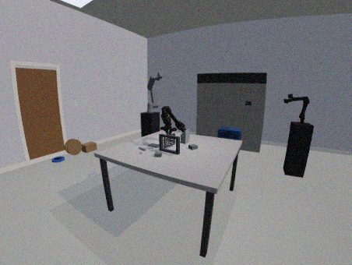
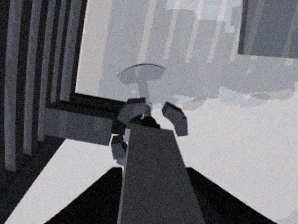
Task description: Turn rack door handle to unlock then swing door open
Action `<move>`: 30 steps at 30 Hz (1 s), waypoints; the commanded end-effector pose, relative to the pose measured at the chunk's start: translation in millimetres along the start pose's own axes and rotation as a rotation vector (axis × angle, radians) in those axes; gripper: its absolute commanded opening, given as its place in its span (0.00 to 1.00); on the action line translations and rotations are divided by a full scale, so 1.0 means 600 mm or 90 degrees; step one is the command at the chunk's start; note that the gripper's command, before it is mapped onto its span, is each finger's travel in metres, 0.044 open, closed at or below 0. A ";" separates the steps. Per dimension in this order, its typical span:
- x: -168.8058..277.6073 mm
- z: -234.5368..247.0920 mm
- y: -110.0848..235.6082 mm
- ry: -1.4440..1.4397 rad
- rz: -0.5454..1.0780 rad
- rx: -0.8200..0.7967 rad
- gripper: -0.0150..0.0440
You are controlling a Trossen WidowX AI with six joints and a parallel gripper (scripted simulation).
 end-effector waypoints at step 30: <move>-0.002 -0.024 0.002 0.060 -0.003 0.002 0.74</move>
Point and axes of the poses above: the point midway between the two fingers, 35 mm back from their tips, its own y axis back along the fingers, its own z axis across the jaws, x = y × z, the point moved 9 cm from there along y, back along the fingers, and after that the axes turned 7 degrees about y, right-handed, at the moved point
